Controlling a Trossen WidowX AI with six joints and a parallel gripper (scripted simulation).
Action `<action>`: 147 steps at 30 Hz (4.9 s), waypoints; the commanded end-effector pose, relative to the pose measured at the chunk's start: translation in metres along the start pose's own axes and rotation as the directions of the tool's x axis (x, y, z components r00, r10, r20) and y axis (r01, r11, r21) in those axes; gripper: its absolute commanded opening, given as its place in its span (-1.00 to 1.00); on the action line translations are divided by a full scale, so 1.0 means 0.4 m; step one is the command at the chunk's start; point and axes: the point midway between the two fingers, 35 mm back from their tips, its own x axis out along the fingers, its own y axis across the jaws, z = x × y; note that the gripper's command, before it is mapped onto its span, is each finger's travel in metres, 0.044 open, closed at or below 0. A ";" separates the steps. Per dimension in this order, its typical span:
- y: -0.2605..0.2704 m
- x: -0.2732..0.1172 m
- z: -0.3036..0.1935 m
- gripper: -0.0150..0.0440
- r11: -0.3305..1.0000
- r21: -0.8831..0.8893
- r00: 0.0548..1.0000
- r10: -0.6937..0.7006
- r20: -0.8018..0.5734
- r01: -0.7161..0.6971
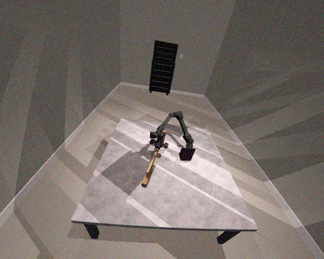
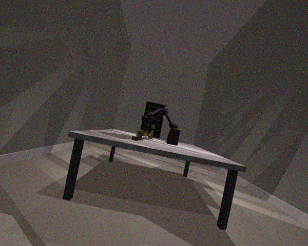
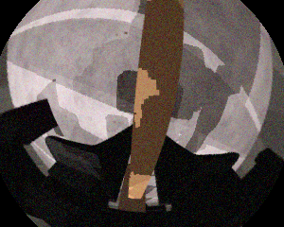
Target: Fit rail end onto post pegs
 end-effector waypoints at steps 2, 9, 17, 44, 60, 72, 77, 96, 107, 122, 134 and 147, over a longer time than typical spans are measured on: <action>0.002 -0.005 0.002 -0.49 1.000 0.000 1.000 -0.002 0.003 0.002; 0.003 -0.003 0.002 -0.49 1.000 0.000 1.000 -0.002 0.003 0.002; 0.004 0.000 0.002 -0.49 1.000 0.000 1.000 -0.002 0.003 0.002; 0.003 -0.003 -0.014 -0.49 1.000 0.000 1.000 -0.002 0.003 0.002; 0.003 -0.003 -0.026 -0.49 1.000 0.000 1.000 -0.002 0.002 0.002; 0.003 0.000 -0.036 -0.49 1.000 0.000 1.000 -0.002 0.002 0.002; 0.003 0.000 -0.039 -0.49 1.000 0.000 1.000 -0.002 0.002 0.002; 0.003 -0.004 -0.054 -0.49 1.000 0.000 1.000 -0.002 0.002 0.002; 0.003 -0.002 -0.063 -0.49 1.000 -0.001 1.000 -0.002 0.002 0.002; 0.003 0.000 -0.074 -0.49 1.000 -0.001 1.000 -0.002 0.002 0.002; 0.003 -0.002 -0.084 -0.49 1.000 -0.001 1.000 -0.002 0.001 0.002; 0.003 -0.003 -0.094 -0.49 1.000 -0.001 1.000 -0.002 0.001 0.002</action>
